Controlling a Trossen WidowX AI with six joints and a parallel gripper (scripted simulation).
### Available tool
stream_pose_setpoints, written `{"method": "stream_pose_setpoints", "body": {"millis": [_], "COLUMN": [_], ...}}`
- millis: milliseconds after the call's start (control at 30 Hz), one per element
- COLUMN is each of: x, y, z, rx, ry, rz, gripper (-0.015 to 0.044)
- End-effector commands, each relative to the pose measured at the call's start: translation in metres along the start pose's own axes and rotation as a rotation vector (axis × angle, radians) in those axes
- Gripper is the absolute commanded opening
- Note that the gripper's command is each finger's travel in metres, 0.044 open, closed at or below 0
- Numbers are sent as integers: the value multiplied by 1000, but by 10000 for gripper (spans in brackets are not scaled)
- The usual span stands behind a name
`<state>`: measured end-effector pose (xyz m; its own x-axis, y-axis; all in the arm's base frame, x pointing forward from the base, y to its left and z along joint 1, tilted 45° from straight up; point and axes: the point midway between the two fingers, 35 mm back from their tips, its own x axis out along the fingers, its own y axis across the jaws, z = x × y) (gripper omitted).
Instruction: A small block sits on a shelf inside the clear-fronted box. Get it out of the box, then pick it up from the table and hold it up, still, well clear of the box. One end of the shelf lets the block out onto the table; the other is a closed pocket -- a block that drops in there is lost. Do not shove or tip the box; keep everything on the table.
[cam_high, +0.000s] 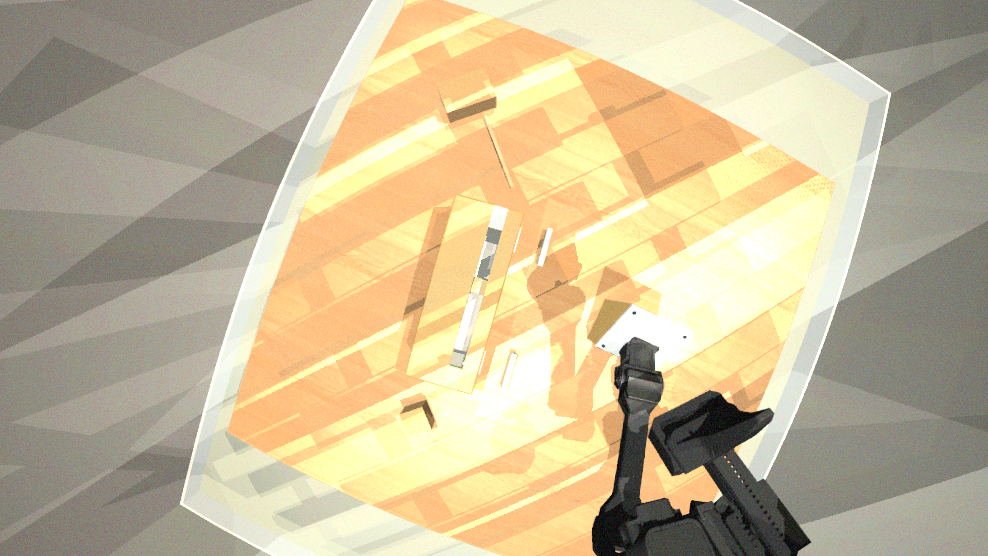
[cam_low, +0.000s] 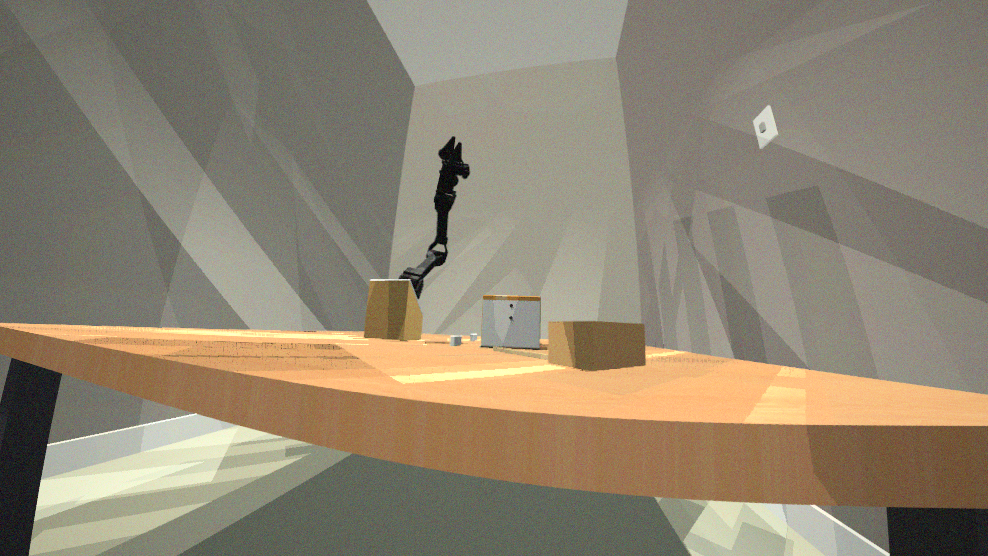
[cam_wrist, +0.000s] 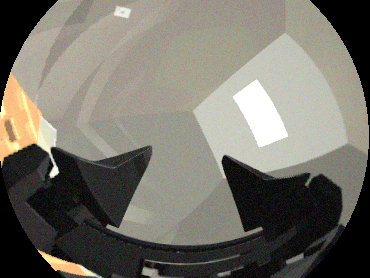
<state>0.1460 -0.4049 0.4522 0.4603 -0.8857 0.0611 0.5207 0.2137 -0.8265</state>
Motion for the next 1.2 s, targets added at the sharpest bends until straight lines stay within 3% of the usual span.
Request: {"method": "stream_pose_setpoints", "body": {"millis": [0,200,433,833,1067,1167], "x": [12,6,-36,-183,-289,-299], "y": [67,170,281,420,454,455], "z": [11,35,62,86,77,76], "rx": [-42,-157,-337,-696,-908,-927], "ry": [-24,-91,-222,-574,-834,-859], "rz": [205,523,891,1525,1889,1923], "gripper": [400,400,400,400,400,400]}}
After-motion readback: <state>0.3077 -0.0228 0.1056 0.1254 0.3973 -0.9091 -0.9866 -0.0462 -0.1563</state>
